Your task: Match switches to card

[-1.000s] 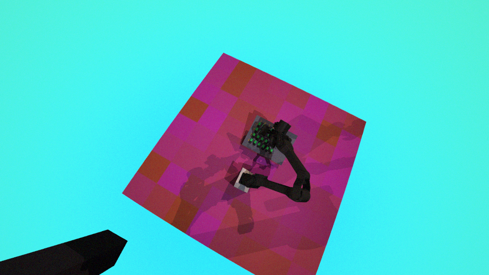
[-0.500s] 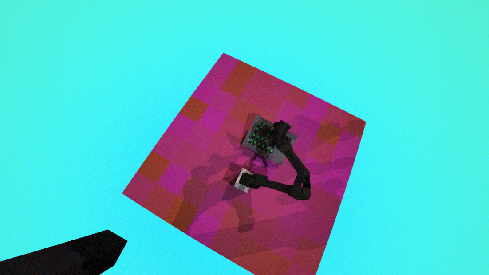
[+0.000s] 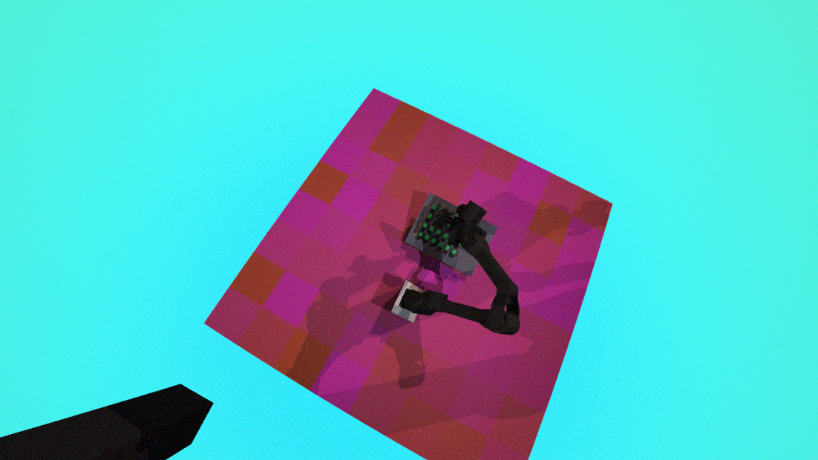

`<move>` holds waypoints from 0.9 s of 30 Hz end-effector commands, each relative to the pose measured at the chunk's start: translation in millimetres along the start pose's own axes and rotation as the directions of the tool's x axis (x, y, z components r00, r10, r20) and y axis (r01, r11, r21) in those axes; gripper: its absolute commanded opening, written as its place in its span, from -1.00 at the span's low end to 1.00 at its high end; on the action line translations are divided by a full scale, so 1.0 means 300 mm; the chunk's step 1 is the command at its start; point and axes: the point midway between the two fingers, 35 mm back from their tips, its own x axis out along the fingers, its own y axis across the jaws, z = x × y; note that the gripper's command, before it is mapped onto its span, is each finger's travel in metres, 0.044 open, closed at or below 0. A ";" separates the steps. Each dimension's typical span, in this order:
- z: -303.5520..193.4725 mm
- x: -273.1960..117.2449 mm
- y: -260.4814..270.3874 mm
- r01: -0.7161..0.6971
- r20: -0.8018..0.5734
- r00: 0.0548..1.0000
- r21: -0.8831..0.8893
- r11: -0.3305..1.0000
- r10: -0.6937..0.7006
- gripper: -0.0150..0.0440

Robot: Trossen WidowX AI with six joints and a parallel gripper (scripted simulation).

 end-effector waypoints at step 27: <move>-0.002 0.012 0.003 -0.004 -0.001 1.000 -0.005 1.000 0.004 -0.49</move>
